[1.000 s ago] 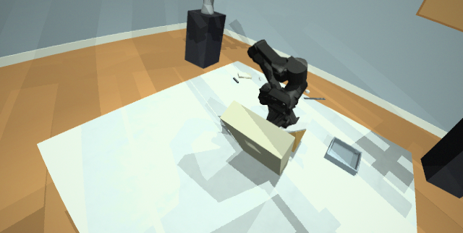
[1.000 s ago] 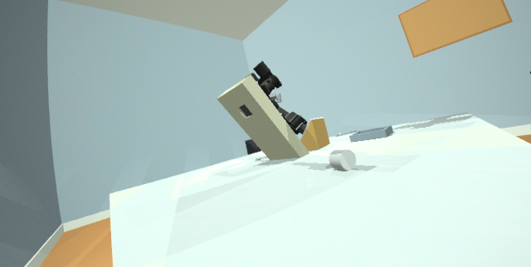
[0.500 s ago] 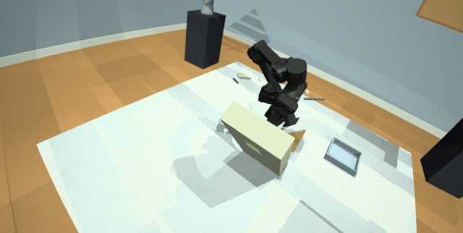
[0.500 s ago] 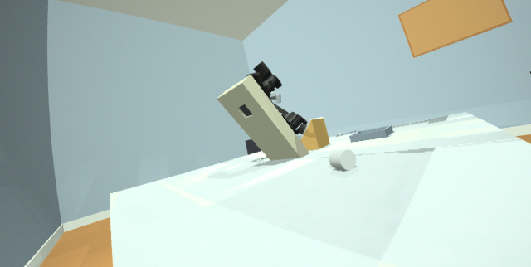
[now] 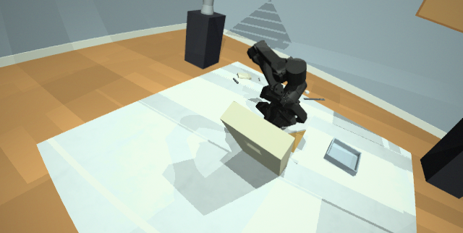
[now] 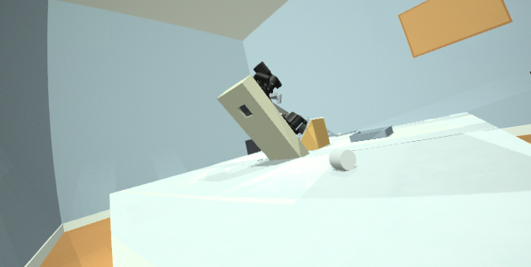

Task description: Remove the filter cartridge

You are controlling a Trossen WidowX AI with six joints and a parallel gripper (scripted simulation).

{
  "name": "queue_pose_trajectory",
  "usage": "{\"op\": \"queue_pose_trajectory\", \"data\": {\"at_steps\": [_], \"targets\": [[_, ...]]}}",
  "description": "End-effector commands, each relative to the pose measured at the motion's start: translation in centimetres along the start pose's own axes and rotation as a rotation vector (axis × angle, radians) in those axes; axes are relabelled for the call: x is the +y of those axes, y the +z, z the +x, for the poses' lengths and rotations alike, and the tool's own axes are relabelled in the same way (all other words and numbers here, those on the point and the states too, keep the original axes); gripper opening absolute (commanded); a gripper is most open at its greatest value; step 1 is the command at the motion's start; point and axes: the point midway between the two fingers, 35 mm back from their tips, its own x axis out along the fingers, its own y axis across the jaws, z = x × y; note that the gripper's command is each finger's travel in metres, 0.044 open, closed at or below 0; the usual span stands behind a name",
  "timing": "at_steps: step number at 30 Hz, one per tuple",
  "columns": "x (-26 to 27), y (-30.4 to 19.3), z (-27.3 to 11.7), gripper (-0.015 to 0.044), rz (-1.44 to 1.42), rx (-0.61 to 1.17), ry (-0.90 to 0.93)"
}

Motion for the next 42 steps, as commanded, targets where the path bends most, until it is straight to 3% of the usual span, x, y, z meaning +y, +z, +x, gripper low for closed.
{"op": "queue_pose_trajectory", "data": {"at_steps": [1,18,42], "targets": [[-0.1,0.0,0.8,0.0,-0.141,0.011,-0.005],[-0.1,0.01,0.78,0.0,-0.725,0.013,-0.001],[-0.1,0.01,0.88,0.0,-0.61,0.012,-0.002]]}}
